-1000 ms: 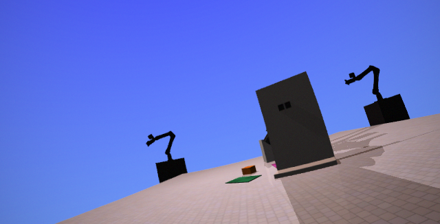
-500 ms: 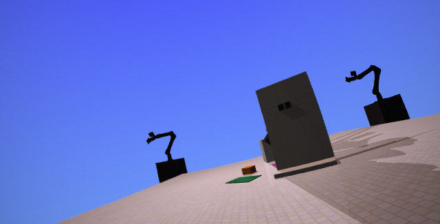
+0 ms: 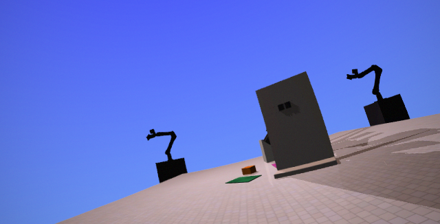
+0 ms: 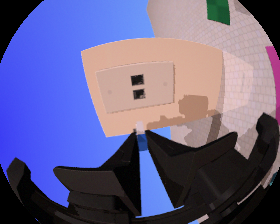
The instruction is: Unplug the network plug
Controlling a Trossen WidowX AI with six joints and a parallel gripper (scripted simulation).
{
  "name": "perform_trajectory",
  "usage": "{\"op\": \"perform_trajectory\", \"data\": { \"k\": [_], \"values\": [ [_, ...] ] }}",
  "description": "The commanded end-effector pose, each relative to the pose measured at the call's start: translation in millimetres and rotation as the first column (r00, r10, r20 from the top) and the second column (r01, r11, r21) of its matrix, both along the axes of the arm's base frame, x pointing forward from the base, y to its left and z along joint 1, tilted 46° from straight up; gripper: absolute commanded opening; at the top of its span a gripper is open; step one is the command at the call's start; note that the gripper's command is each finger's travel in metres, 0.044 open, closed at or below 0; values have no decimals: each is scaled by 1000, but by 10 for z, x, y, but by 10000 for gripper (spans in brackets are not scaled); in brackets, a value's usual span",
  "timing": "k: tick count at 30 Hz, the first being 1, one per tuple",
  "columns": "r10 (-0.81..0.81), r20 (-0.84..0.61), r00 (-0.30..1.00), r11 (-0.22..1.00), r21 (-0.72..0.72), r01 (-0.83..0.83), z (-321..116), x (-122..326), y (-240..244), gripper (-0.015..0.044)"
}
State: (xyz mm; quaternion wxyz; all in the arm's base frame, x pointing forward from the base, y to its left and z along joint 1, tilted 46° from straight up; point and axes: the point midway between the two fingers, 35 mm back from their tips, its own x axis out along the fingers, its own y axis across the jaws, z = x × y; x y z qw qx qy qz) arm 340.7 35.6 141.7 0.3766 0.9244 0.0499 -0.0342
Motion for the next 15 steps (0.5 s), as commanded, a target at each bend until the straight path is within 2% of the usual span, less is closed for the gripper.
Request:
{"op": "perform_trajectory", "data": {
  "k": [1, 15],
  "values": [
    [4, 1, 1000, 1000, -4, -4, 65, -12, -71, 0],
    [2, -3, 1000, 1000, -4, -2, 241, -114, -316, 0]
  ]
}}
